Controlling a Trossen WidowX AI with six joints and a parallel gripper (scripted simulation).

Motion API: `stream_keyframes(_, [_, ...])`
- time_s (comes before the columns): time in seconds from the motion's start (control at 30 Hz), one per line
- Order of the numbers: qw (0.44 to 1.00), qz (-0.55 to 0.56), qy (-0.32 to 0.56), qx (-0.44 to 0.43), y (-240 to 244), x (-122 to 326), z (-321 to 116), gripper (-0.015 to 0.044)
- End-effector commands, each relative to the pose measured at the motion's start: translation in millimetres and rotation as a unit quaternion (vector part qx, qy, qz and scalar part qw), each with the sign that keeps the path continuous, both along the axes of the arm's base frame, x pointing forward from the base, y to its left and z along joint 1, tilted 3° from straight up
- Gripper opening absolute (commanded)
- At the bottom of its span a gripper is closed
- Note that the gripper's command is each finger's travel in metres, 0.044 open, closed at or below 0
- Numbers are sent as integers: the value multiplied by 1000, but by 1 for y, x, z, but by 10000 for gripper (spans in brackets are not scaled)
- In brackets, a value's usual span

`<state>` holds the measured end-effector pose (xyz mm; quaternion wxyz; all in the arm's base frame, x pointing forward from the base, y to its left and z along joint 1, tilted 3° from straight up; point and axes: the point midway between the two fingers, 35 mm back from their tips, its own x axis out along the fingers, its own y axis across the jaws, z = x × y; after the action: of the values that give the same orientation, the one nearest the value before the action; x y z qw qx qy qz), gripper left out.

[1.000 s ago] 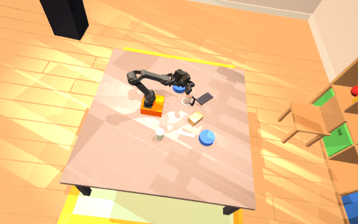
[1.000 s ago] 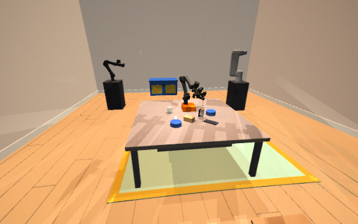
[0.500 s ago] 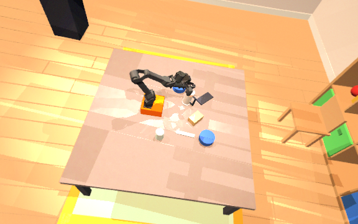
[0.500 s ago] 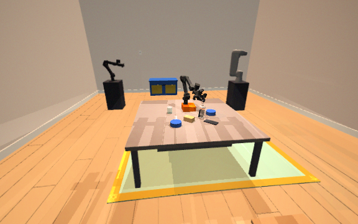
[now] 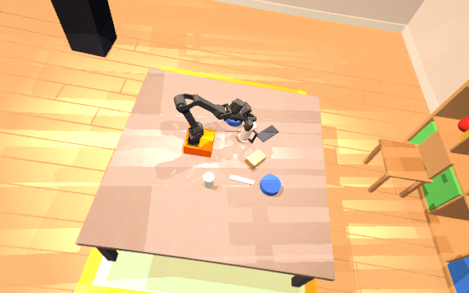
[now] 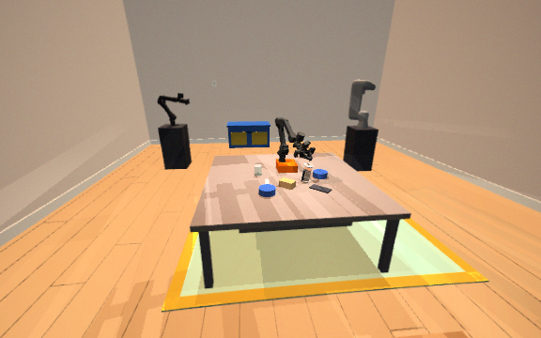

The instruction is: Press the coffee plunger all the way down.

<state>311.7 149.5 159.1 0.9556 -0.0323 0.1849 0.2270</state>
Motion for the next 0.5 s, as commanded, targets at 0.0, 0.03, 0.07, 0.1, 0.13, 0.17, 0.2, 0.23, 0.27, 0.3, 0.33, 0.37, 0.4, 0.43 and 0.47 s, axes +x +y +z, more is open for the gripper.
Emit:
stream_keyframes(0.0, [999, -2, 36, -14, 0, -2, -23, 119])
stream_keyframes(0.03, [999, -2, 36, -14, 0, -2, -23, 119])
stream_keyframes(0.07, [999, -2, 36, -14, 0, -1, -23, 119])
stream_keyframes(0.1, [999, -2, 36, -14, 0, -1, -23, 119])
stream_keyframes(0.13, [999, -2, 36, -14, 0, -1, -22, 119])
stream_keyframes(0.17, [999, -2, 36, -14, 1, 0, -22, 119])
stream_keyframes(0.2, [999, -2, 36, -14, 1, 0, -22, 119])
stream_keyframes(0.23, [999, -2, 36, -13, 1, 1, -22, 119])
stream_keyframes(0.27, [999, -2, 36, -13, 1, 1, -22, 119])
stream_keyframes(0.3, [999, -2, 36, -13, 1, 1, -22, 119])
stream_keyframes(0.33, [999, -2, 36, -13, 2, 2, -22, 119])
stream_keyframes(0.37, [999, -2, 36, -13, 2, 2, -22, 119])
stream_keyframes(0.4, [999, -2, 36, -13, 2, 2, -22, 119])
stream_keyframes(0.43, [999, -2, 36, -13, 2, 3, -21, 119])
stream_keyframes(0.47, [999, -2, 36, -13, 2, 3, -21, 119])
